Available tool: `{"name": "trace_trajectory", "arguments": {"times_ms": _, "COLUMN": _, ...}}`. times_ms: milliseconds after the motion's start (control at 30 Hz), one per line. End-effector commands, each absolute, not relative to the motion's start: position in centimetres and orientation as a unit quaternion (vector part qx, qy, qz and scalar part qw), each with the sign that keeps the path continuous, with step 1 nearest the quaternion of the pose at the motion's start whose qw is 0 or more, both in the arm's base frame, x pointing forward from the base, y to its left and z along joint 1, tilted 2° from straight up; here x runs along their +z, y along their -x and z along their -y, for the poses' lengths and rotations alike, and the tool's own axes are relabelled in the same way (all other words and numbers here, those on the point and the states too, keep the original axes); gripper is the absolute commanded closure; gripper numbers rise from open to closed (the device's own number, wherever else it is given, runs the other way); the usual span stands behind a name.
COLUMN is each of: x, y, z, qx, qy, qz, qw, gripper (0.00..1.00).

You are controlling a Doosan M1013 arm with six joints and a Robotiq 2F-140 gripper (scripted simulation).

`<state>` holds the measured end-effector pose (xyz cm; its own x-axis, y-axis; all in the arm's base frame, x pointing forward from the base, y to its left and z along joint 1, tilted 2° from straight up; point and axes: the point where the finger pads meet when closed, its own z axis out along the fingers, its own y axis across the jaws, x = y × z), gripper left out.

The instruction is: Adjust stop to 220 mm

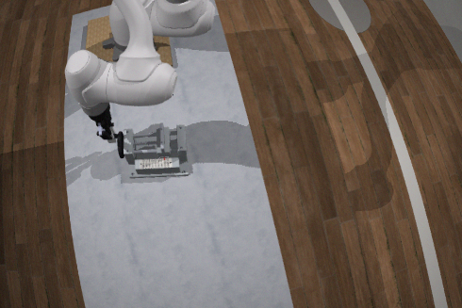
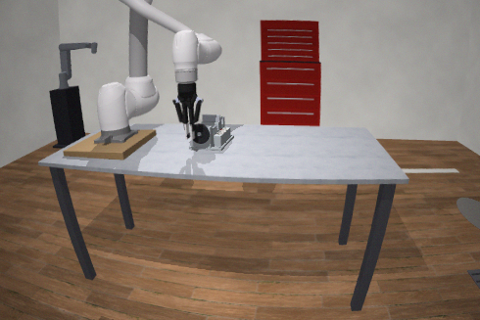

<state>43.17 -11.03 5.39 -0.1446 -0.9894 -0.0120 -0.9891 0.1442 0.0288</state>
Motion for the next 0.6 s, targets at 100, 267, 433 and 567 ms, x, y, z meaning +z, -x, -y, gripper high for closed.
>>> {"name": "trace_trajectory", "arguments": {"times_ms": 100, "x": 6.1, "y": -43.4, "z": 11.1, "qx": -0.015, "qy": -0.654, "qz": 0.756, "qw": 0.005, "gripper": 0.96}}
{"name": "trace_trajectory", "arguments": {"times_ms": 267, "x": 6.4, "y": -43.5, "z": 11.1, "qx": -0.015, "qy": -0.654, "qz": 0.756, "qw": 0.005, "gripper": 0.96}}
{"name": "trace_trajectory", "arguments": {"times_ms": 433, "x": 6.7, "y": -43.7, "z": 11.1, "qx": -0.015, "qy": -0.654, "qz": 0.756, "qw": 0.005, "gripper": 0.96}}
{"name": "trace_trajectory", "arguments": {"times_ms": 567, "x": 6.9, "y": -43.9, "z": 11.2, "qx": -0.015, "qy": -0.654, "qz": 0.756, "qw": 0.005, "gripper": 0.96}}
